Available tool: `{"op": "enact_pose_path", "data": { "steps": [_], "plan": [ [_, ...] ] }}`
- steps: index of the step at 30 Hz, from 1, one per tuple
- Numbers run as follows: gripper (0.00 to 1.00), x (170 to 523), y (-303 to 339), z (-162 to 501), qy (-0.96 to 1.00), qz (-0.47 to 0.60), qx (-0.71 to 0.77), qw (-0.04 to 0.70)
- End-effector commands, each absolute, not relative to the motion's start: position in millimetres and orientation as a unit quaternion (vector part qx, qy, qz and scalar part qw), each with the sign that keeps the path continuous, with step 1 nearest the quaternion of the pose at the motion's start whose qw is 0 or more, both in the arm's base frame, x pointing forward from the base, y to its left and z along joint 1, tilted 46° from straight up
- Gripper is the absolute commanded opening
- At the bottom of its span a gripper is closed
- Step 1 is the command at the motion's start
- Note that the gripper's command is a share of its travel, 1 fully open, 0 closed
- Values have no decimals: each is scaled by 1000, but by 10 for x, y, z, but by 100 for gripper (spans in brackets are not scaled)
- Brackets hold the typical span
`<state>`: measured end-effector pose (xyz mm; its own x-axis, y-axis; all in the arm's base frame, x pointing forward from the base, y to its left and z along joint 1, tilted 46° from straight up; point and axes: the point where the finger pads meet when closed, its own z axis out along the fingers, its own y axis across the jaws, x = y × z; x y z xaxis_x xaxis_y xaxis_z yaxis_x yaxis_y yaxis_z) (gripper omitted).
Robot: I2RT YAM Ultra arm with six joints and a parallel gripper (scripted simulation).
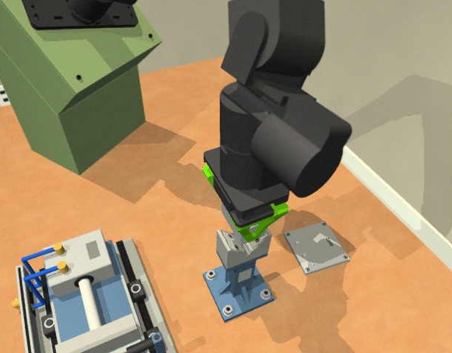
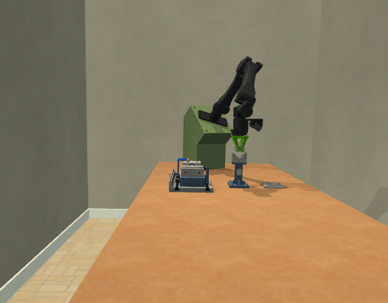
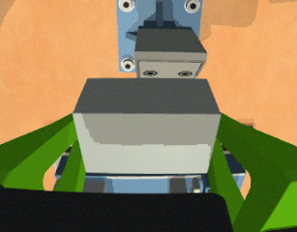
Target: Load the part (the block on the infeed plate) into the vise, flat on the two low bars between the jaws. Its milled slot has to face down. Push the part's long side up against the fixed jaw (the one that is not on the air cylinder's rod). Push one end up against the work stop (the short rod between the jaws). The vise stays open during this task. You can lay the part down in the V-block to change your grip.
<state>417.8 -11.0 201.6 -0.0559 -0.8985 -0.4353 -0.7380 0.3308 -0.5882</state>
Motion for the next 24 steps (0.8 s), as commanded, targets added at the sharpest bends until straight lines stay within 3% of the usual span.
{"op": "enact_pose_path", "data": {
  "steps": [1, 24],
  "plan": [
    [0, 4166, -188, 2227, 721, -125, -558, 392],
    [0, 4166, -125, 2232, 719, -126, -562, 388]
  ]
}}
